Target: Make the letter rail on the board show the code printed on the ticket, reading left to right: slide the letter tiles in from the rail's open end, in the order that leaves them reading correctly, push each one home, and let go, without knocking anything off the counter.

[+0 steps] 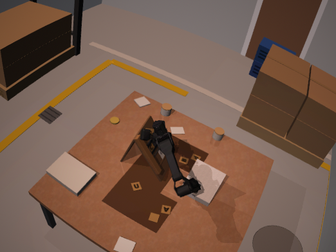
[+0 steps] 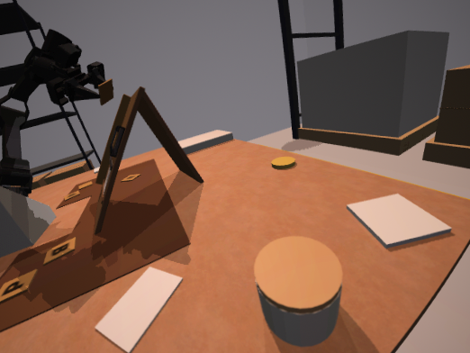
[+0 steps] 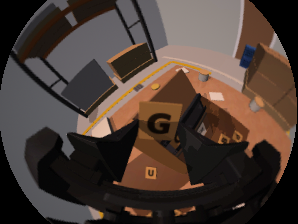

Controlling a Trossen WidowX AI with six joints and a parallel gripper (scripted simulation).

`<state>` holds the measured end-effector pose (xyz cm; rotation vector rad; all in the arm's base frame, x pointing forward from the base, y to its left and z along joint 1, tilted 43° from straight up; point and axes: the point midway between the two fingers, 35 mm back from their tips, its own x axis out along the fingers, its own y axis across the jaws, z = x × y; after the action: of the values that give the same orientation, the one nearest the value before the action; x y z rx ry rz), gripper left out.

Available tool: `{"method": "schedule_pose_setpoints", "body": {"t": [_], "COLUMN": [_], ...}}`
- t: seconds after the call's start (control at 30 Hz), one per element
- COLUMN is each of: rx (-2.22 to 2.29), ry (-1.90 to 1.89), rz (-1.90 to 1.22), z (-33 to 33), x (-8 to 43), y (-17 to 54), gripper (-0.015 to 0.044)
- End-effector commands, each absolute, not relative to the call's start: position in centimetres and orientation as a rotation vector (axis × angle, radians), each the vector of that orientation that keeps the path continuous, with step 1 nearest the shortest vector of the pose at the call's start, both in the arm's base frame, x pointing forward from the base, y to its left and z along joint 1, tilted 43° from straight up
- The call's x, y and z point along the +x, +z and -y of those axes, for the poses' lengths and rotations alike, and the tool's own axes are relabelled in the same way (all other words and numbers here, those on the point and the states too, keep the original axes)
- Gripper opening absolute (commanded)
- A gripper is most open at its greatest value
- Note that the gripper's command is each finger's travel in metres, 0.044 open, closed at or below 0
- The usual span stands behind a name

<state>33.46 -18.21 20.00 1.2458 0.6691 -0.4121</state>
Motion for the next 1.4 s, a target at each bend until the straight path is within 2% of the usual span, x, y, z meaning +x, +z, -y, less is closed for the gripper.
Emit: {"method": "schedule_pose_setpoints", "body": {"t": [0.0,0.67,1.37], "rx": [1.202,1.019,0.902], "ry": [-0.412,-0.184,0.083], "rz": [-0.686,-0.819,-0.815], "z": [19.9,25.0,29.1], "x": [33.8,34.9,34.0], "y": [18.9,12.5,4.4], "gripper": [0.0,0.0,0.0]}}
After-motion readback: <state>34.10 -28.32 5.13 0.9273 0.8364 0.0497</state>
